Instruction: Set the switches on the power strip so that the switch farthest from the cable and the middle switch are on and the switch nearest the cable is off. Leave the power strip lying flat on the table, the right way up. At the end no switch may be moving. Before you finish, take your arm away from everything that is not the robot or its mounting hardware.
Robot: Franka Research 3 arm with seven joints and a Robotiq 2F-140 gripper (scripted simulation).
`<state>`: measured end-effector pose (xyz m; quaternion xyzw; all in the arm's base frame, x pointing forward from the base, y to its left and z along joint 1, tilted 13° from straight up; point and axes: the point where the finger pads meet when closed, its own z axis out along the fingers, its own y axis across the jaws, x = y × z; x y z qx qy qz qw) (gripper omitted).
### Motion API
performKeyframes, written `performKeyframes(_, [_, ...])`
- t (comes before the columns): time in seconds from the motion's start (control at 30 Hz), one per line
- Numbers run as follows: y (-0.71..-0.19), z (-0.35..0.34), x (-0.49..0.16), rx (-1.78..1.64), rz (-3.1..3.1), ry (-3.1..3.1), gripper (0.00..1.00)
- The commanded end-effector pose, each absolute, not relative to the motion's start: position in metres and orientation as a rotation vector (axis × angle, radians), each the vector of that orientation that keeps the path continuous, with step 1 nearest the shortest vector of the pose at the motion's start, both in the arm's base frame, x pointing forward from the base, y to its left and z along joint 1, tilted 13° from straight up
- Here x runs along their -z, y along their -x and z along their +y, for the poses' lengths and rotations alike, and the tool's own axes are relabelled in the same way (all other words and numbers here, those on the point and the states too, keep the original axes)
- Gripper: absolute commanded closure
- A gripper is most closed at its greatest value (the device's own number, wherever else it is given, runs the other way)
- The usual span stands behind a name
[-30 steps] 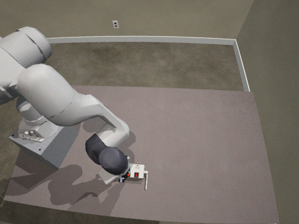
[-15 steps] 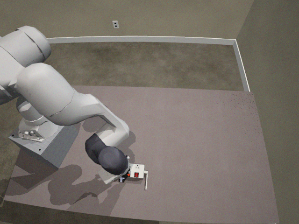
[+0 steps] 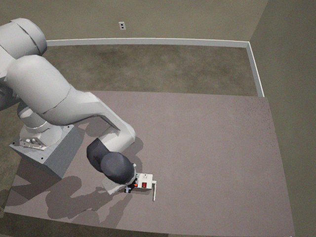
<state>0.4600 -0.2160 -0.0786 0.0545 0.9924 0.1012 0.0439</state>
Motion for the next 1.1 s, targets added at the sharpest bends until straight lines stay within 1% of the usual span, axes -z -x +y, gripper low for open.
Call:
performKeyframes(0.0, [-0.456, -0.214, 0.076, -0.326, 3.042, -0.175, 1.00])
performKeyframes(0.63, [-0.456, -0.214, 0.076, -0.326, 3.042, -0.175, 1.00])
performKeyframes(0.67, [-0.456, -0.214, 0.076, -0.326, 3.042, -0.175, 0.00])
performKeyframes(0.87, [-0.456, -0.214, 0.073, -0.326, 3.042, -0.175, 0.00])
performKeyframes(1.07, [-0.454, -0.218, 0.055, -0.326, 3.042, -0.175, 0.00])
